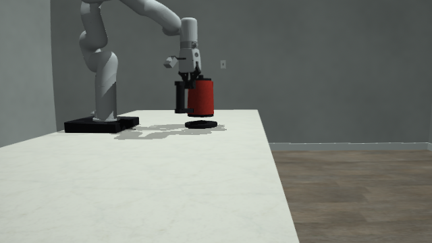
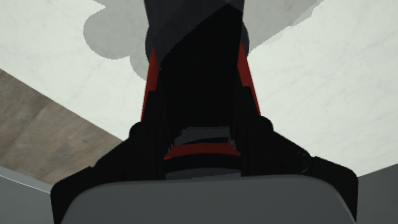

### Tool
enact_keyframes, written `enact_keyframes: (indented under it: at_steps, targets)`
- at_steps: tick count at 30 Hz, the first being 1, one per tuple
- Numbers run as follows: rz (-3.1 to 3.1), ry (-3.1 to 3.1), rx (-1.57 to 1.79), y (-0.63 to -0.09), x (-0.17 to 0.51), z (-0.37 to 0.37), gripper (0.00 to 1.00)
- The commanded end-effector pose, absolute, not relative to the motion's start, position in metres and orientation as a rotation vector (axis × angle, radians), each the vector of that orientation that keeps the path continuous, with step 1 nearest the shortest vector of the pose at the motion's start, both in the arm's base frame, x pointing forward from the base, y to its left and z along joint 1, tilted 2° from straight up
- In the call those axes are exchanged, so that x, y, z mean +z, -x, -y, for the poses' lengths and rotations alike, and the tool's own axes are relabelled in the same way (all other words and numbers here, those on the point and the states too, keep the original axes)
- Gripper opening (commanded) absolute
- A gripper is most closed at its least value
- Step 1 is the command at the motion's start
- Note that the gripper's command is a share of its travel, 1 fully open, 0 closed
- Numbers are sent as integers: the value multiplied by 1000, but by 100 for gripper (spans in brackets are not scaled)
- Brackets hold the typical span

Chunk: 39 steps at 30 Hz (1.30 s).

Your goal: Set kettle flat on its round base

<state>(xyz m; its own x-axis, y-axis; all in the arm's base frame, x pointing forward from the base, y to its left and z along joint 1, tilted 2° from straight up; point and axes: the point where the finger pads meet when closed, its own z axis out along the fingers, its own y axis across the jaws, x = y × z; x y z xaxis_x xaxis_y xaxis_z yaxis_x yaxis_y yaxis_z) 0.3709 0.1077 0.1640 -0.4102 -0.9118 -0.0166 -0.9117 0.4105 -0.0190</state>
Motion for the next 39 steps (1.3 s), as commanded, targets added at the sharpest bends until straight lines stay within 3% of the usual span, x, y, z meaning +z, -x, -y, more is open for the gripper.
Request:
enact_keyframes:
  at_steps: [1, 39]
  targets:
    - [-2614, 1690, -12, -372, 166, -108, 0]
    - [-2614, 1690, -12, -373, 147, -108, 0]
